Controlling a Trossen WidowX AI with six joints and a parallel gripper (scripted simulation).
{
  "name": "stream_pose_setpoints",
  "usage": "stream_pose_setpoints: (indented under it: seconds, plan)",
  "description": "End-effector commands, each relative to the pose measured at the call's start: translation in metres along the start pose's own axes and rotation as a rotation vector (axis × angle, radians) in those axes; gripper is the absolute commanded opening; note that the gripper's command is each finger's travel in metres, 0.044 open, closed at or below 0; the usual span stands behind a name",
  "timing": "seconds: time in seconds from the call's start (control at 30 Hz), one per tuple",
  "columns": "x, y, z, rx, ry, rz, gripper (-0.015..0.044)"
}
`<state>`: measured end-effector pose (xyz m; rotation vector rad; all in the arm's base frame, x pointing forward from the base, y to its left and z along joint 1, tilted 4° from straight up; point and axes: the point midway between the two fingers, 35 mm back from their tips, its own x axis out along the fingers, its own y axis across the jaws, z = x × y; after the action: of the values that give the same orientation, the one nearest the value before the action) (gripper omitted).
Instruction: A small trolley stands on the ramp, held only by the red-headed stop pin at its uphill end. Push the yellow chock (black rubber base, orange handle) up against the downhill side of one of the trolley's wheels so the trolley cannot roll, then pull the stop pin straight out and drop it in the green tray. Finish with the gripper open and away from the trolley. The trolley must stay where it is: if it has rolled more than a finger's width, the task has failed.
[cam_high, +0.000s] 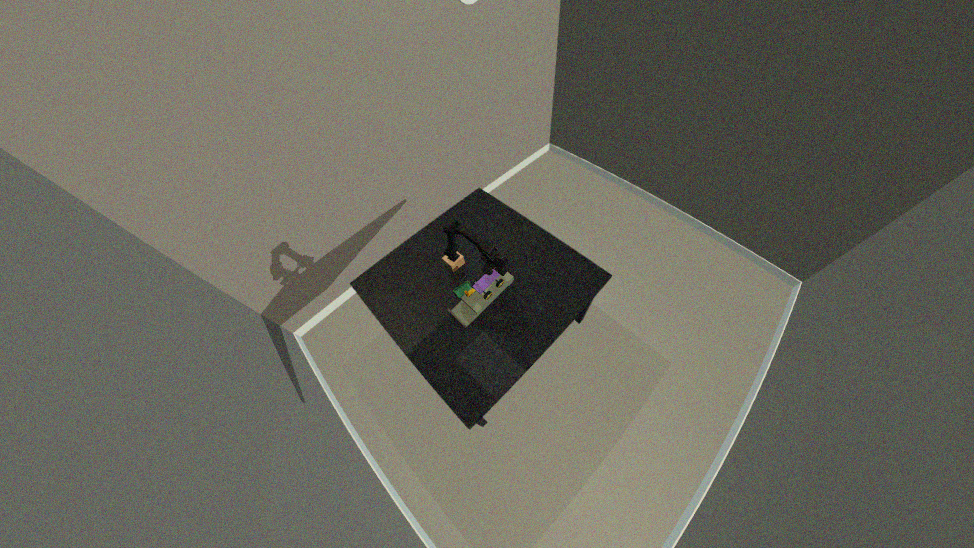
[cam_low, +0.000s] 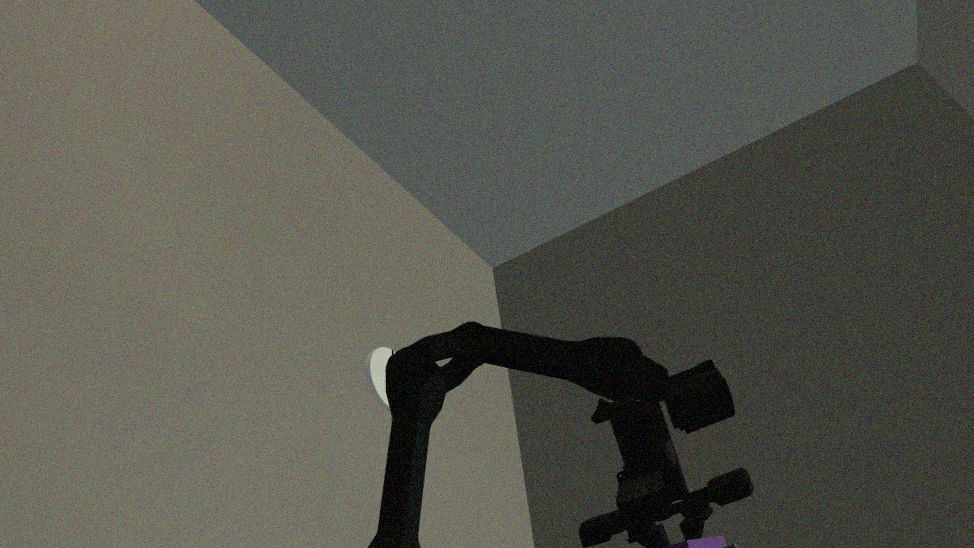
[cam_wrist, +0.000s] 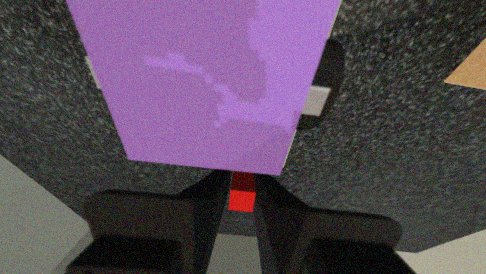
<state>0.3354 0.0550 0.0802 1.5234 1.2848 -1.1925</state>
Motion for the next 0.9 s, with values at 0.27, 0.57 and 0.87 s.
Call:
stream_pose_setpoints:
  seconds: [0.27,0.57,0.87]
  plan:
    - [-0.003,0.000,0.000,0.001,0.002,0.001,0.0000]
    - [-0.010,-0.001,-0.001,0.004,0.003,-0.003,0.0000]
    - [-0.017,-0.002,-0.001,0.004,0.003,-0.003,0.0000]
